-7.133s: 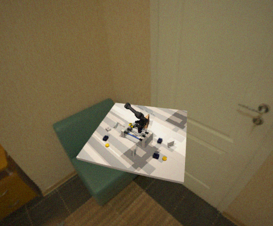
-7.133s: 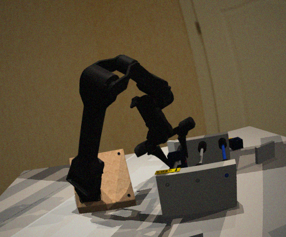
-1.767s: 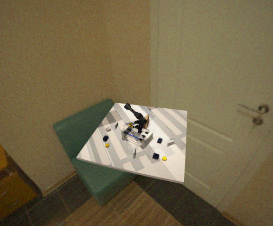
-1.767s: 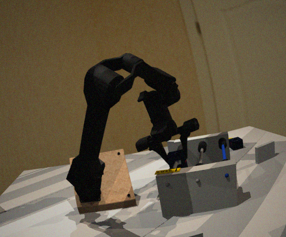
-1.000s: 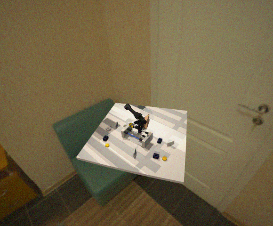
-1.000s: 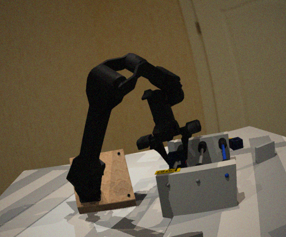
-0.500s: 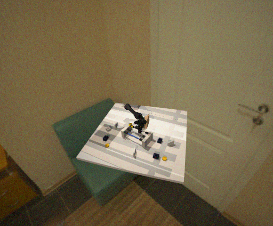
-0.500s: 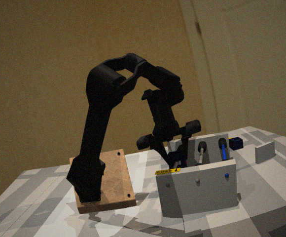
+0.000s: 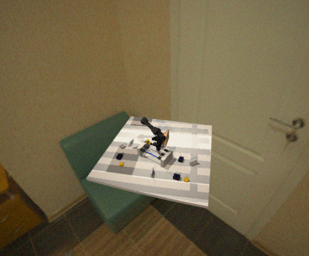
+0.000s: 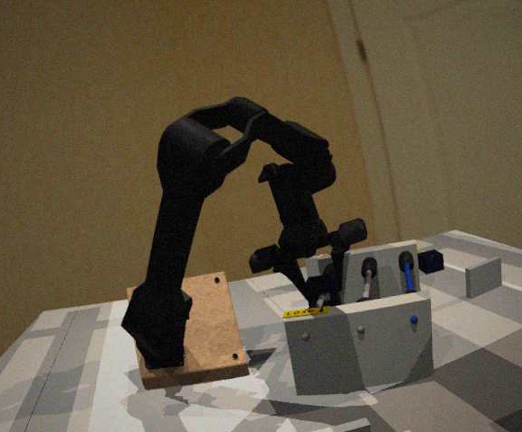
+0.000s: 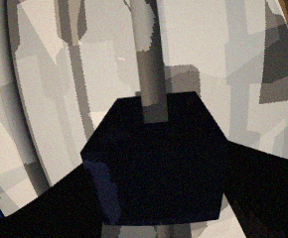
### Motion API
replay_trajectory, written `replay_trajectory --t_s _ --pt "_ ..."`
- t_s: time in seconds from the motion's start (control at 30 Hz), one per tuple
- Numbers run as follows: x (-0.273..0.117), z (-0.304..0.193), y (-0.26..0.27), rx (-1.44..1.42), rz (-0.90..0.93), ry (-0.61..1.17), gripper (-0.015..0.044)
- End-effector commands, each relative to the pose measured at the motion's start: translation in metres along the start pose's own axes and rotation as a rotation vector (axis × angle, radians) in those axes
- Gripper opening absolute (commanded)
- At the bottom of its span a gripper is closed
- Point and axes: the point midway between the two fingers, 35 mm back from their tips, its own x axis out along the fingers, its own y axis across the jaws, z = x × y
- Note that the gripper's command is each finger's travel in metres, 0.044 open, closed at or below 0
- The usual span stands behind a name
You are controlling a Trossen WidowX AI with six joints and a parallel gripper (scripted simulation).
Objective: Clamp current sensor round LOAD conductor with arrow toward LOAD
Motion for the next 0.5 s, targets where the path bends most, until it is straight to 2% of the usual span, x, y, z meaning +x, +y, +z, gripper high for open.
replay_trajectory --t_s 0.0,0.43,0.47 --pt "0.0000 0.0001 0.0000 0.001 0.000 0.000 0.0255" --pt "0.0000 0.0001 0.0000 0.001 0.000 0.000 0.0255" --pt "0.0000 0.0001 0.0000 0.001 0.000 0.000 0.0281"
